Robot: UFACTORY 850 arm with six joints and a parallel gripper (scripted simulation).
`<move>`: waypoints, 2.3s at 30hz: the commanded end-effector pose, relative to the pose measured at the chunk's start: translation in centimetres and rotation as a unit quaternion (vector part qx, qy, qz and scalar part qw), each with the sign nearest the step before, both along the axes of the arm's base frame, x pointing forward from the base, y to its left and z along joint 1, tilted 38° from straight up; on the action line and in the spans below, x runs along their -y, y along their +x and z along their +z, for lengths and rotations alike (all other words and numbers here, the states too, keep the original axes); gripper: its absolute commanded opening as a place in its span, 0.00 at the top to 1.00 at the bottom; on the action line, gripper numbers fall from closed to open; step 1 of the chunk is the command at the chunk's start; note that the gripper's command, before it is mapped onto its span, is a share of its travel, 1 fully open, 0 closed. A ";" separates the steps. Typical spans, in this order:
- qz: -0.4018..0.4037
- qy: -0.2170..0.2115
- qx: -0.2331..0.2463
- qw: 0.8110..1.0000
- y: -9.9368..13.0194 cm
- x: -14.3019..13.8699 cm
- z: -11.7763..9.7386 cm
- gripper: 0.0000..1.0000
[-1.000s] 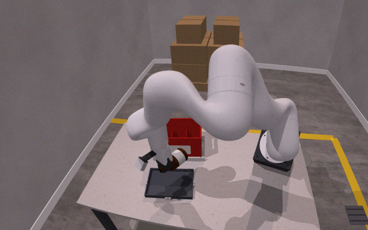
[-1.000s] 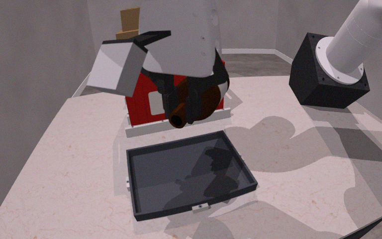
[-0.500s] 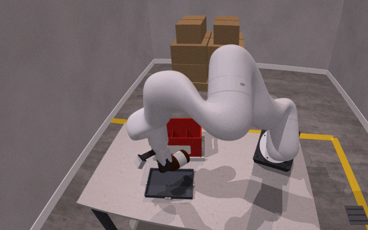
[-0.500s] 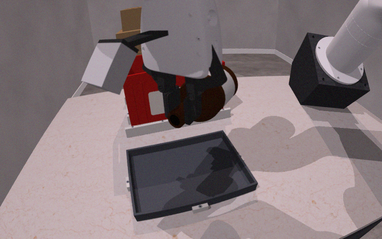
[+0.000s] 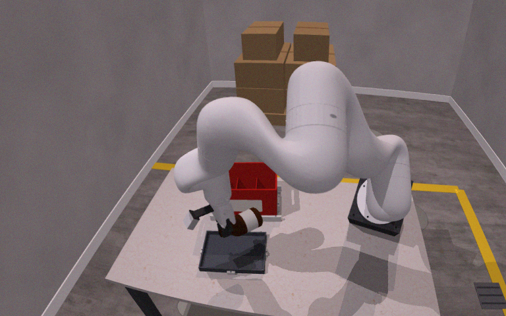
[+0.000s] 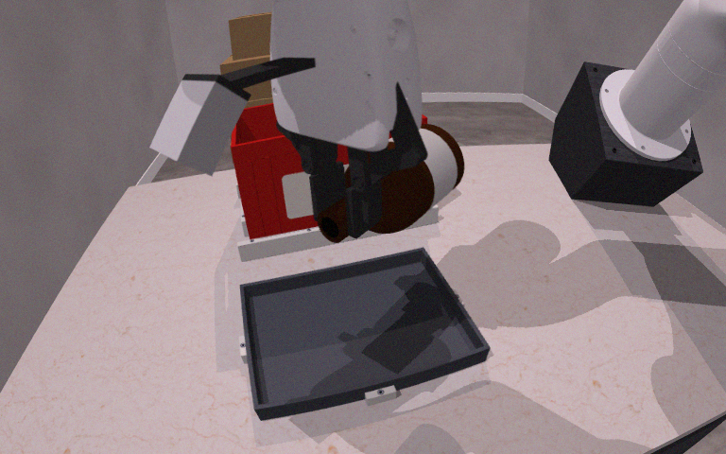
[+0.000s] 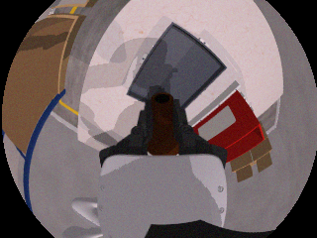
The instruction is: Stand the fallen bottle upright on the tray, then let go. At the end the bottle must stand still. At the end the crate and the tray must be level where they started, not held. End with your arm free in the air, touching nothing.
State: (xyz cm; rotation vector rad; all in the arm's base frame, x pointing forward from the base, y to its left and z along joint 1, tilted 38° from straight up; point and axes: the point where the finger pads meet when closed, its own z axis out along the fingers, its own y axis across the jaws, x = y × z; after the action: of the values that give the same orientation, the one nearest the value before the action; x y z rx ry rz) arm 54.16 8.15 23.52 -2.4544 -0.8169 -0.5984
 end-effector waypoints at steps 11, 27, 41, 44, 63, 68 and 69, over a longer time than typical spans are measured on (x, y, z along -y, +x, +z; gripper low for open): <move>-0.001 0.000 0.000 1.000 0.1 0.0 0.1 1.00; -0.071 0.022 -0.050 0.996 0.1 0.0 0.1 1.00; -0.103 0.033 -0.073 0.991 0.1 0.0 0.1 1.00; -0.103 0.033 -0.073 0.991 0.1 0.0 0.1 1.00; -0.120 0.038 -0.085 0.988 0.1 0.0 0.1 1.00; -0.148 0.047 -0.105 0.982 0.1 0.0 0.1 1.00; -0.154 0.049 -0.109 0.981 0.1 0.0 0.1 1.00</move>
State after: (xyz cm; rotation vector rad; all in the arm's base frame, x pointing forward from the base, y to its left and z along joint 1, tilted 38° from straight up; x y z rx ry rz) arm 54.16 8.15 23.51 -2.5135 -0.3736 -0.4686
